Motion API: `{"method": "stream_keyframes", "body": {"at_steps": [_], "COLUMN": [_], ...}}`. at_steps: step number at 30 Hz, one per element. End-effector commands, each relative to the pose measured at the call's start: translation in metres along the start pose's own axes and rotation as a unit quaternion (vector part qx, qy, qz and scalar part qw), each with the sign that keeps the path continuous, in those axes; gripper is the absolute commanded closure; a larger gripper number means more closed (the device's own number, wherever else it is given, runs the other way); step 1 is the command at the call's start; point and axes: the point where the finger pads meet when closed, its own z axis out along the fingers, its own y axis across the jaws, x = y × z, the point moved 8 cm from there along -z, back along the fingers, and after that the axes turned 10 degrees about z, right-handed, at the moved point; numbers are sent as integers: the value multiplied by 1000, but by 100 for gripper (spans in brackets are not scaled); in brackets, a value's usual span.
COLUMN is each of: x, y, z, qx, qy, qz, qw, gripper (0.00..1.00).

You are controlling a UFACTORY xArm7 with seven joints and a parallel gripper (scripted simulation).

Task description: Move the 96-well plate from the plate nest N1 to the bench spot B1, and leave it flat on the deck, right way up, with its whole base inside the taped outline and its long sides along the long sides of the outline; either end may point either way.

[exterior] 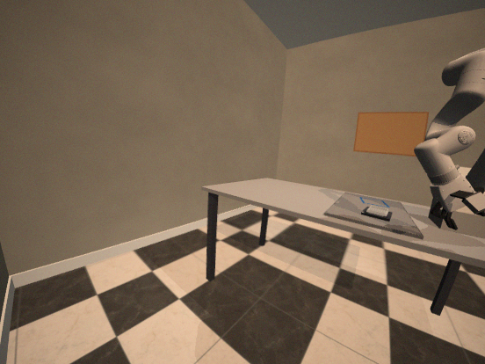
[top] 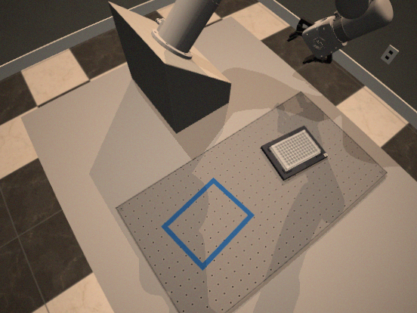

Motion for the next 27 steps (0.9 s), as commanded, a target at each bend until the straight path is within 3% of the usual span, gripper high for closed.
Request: {"method": "stream_keyframes", "body": {"at_steps": [1, 3, 9, 12, 19, 22, 27], "x": [-5, -13, -25, -37, -53, -65, -83], "y": [7, 12, 30, 35, 53, 56, 71], "z": [-3, -6, -13, -17, -26, -29, -38], "qx": [-12, -35, -35, -72, -72, -110, -111], "qy": [10, 27, 27, 48, 48, 67, 67], "qz": [8, 25, 25, 52, 52, 79, 79], "qw": [1000, 999, 999, 995, 995, 989, 988], "gripper": [0, 0, 0, 0, 0, 0, 0]}}
